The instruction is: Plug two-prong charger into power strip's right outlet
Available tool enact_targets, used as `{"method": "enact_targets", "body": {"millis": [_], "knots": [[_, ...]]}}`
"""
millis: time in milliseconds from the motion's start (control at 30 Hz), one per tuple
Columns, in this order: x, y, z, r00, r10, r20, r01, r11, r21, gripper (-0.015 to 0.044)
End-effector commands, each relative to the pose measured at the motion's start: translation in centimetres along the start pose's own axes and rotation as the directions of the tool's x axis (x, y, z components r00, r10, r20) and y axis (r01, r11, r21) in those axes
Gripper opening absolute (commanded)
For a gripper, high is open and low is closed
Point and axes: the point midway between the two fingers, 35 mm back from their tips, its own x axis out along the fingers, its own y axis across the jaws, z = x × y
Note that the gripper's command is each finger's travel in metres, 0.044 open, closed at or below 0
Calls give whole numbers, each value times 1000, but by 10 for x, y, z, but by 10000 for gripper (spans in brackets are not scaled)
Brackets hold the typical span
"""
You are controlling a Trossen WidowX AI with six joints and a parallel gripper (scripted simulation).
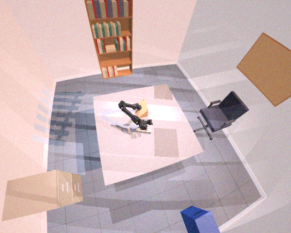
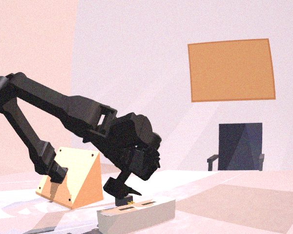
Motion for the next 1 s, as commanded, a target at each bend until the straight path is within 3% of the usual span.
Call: {"method": "enact_targets", "body": {"millis": [0,500,967], "knots": [[9,1,-14,994,-94,-49,95,995,18,440],[26,-3,-61,900,-417,-129,420,908,-7,440],[26,-10,-91,729,-683,-43,680,730,-66,440]]}}
